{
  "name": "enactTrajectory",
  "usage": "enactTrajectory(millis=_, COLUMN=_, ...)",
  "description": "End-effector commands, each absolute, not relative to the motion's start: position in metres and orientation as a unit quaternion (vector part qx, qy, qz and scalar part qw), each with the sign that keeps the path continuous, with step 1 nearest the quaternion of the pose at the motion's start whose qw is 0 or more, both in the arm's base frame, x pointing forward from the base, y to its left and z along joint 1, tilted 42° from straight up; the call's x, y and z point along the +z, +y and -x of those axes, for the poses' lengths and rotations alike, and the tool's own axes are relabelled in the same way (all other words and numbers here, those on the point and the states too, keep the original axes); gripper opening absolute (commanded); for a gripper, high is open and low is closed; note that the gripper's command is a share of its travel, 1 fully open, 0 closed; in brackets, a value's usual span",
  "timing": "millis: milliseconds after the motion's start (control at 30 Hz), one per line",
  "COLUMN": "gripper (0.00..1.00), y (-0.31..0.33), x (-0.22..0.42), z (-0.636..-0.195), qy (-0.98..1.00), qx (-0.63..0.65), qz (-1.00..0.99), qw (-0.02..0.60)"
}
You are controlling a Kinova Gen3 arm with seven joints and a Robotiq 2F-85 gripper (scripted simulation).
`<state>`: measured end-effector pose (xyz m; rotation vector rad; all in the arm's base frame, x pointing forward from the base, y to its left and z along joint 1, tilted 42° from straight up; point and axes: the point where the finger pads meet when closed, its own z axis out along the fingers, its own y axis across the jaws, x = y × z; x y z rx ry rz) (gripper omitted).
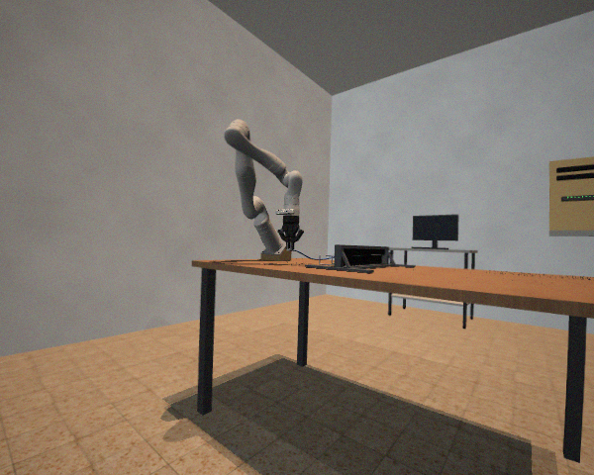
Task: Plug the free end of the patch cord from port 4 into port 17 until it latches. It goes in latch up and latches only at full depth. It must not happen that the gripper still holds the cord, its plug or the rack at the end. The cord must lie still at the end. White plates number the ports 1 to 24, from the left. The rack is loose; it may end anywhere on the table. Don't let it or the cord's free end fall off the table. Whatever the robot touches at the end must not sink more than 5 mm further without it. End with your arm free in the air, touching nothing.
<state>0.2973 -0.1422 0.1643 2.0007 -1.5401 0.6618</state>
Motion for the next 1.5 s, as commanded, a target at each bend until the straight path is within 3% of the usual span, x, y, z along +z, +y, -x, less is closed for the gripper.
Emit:
enactTrajectory(millis=0, gripper=0.00, y=-0.140, x=0.163, z=-0.300, qy=-0.564, qx=0.243, qz=-0.744, qw=0.264)
enactTrajectory(millis=1467, gripper=0.00, y=-0.113, x=0.151, z=-0.331, qy=-0.464, qx=0.206, qz=-0.810, qw=0.293)
